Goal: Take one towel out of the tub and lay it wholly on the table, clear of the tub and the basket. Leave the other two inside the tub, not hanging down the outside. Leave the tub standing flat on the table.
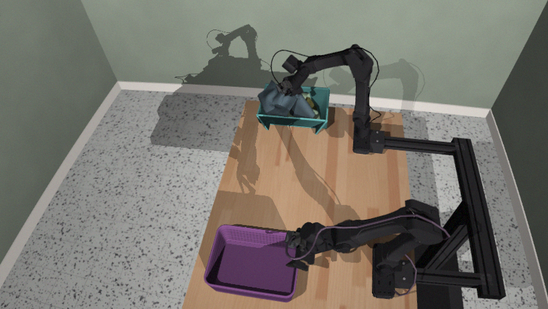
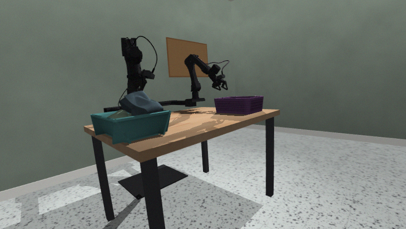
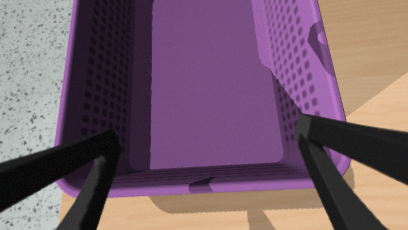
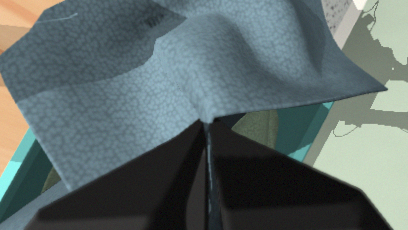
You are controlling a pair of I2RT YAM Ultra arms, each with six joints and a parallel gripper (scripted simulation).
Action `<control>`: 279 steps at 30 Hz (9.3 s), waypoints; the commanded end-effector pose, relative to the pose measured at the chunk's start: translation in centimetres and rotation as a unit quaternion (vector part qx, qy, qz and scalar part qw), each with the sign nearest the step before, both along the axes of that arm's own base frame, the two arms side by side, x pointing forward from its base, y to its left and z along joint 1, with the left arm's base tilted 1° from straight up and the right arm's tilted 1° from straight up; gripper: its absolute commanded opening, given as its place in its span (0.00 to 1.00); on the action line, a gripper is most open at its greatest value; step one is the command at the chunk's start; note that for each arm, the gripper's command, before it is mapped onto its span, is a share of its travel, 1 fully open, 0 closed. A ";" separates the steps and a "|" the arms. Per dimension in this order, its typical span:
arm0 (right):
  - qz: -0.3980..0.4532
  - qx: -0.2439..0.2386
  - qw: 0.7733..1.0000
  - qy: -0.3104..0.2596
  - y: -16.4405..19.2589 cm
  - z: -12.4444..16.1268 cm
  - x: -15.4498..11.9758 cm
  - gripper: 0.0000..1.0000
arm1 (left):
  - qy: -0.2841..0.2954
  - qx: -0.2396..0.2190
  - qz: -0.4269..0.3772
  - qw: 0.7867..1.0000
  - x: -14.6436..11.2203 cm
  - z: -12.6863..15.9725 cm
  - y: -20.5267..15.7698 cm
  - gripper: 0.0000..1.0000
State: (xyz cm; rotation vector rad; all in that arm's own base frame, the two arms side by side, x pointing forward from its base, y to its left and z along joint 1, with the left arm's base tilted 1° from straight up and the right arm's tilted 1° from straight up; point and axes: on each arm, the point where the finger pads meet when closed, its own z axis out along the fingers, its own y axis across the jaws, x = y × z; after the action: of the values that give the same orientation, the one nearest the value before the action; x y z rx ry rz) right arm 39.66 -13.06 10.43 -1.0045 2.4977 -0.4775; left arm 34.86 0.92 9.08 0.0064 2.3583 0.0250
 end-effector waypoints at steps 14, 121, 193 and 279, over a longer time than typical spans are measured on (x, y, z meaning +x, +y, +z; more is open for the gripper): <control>0.056 -0.025 0.992 -0.111 3.5 4.7 -1.1 0.01 | -0.008 0.000 -0.002 1.000 0.3 0.5 -0.1 1.00; 0.283 0.015 0.842 -0.459 22.0 28.2 -14.5 0.01 | -0.008 0.000 -0.002 1.000 0.3 0.5 -0.1 1.00; 0.339 0.058 0.793 -0.503 29.0 32.4 -19.0 0.01 | -0.008 0.000 -0.002 1.000 0.3 0.5 -0.1 1.00; 0.329 0.071 0.797 -0.501 33.8 32.4 -25.0 0.01 | -0.008 0.000 -0.002 1.000 0.3 0.5 -0.1 1.00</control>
State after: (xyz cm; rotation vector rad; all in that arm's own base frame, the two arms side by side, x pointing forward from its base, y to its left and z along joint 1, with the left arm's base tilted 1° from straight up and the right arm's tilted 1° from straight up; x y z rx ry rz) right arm 14.53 21.77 40.52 -1.1500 1.1134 -0.4637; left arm 34.86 0.92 9.08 0.0064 2.3583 0.0250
